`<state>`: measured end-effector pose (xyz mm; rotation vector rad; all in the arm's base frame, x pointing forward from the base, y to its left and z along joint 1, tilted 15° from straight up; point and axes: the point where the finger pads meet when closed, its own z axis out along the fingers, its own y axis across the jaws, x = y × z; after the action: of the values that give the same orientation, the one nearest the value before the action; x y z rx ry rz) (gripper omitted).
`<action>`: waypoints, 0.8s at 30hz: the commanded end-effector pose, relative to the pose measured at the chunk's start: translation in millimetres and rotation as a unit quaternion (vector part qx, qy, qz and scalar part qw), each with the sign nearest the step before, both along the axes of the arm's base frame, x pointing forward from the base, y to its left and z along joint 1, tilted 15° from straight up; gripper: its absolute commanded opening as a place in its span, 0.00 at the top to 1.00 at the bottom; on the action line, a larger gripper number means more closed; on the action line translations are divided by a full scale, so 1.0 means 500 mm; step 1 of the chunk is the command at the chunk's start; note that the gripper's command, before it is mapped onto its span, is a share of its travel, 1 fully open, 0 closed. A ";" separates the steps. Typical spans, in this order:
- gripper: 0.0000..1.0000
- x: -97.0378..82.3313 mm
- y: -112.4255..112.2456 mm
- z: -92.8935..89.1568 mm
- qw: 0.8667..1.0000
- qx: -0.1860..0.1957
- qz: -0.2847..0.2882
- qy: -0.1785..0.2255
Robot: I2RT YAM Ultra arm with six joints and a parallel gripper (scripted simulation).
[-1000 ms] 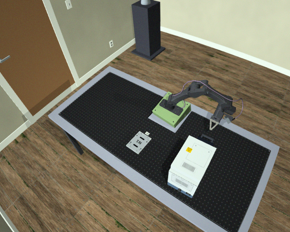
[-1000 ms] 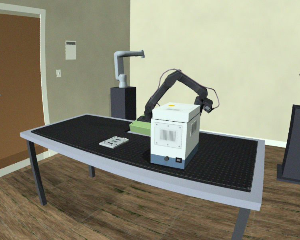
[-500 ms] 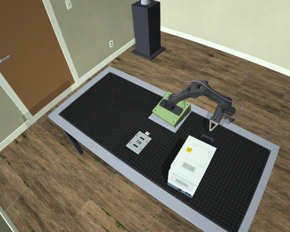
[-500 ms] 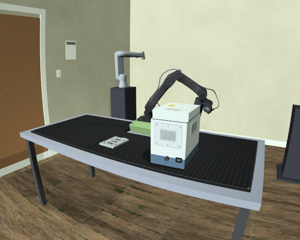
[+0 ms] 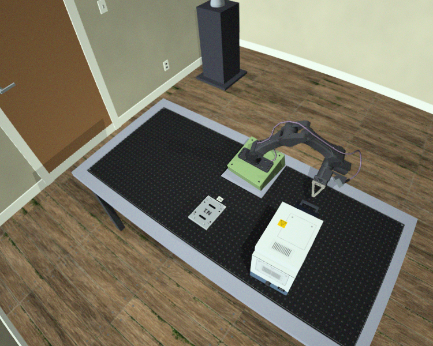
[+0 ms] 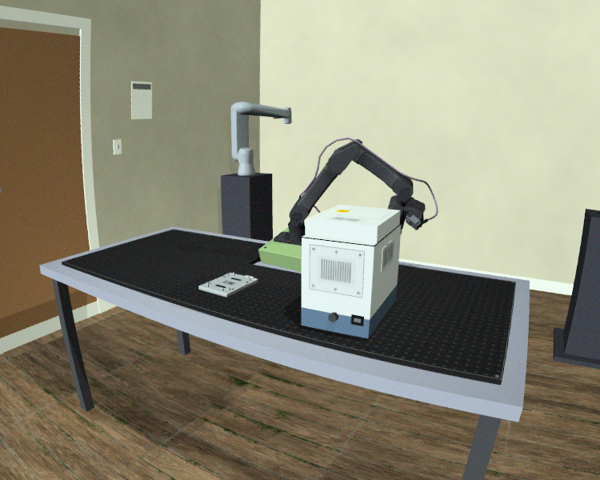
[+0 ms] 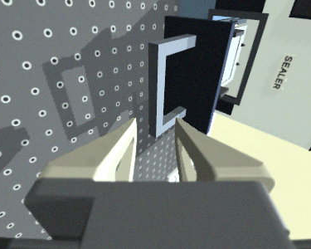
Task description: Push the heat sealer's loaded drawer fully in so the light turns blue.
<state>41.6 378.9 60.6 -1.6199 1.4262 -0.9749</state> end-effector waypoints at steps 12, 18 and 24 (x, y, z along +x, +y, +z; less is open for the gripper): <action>0.70 0.013 0.007 0.010 1.000 0.019 0.009 -0.002; 0.70 0.029 0.007 0.007 1.000 0.019 0.003 -0.003; 0.70 0.033 0.008 0.003 1.000 0.019 0.005 -0.003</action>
<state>55.2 379.7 54.3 -1.6199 1.4272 -0.9759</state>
